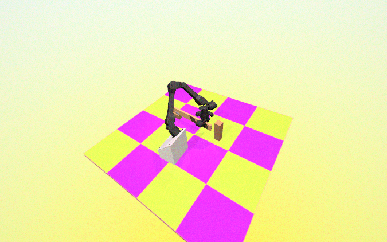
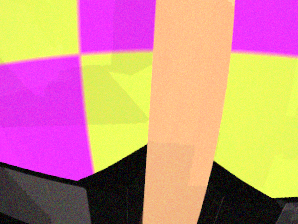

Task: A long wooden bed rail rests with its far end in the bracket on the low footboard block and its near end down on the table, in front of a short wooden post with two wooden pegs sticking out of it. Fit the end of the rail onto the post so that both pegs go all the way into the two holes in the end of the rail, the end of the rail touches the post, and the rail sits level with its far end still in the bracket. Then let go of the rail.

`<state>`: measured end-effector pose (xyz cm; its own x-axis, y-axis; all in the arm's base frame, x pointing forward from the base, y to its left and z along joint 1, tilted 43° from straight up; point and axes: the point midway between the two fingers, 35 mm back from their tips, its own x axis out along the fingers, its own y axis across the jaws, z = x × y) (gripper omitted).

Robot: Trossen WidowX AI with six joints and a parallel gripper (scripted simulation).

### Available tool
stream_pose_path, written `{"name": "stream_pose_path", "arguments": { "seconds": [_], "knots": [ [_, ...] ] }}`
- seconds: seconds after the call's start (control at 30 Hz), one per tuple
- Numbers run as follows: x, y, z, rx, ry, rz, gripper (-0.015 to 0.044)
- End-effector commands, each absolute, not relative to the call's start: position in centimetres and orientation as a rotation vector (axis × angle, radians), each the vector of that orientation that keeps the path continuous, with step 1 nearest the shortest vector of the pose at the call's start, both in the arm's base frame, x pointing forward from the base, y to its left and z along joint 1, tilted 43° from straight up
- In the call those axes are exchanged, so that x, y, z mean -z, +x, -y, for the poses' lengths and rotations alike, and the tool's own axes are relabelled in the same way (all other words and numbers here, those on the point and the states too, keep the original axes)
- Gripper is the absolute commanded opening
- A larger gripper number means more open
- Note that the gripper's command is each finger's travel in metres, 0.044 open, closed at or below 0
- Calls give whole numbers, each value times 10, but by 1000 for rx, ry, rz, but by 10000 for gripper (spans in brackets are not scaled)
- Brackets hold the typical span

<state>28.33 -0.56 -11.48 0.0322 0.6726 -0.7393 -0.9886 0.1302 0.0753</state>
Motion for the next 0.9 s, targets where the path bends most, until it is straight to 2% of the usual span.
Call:
{"name": "stream_pose_path", "arguments": {
  "seconds": [0.0, 0.87],
  "knots": [
    [115, 283, 7, -1377, -542, -736, 0],
    [118, 284, 14, -1377, -543, -736, 0]
  ]
}}
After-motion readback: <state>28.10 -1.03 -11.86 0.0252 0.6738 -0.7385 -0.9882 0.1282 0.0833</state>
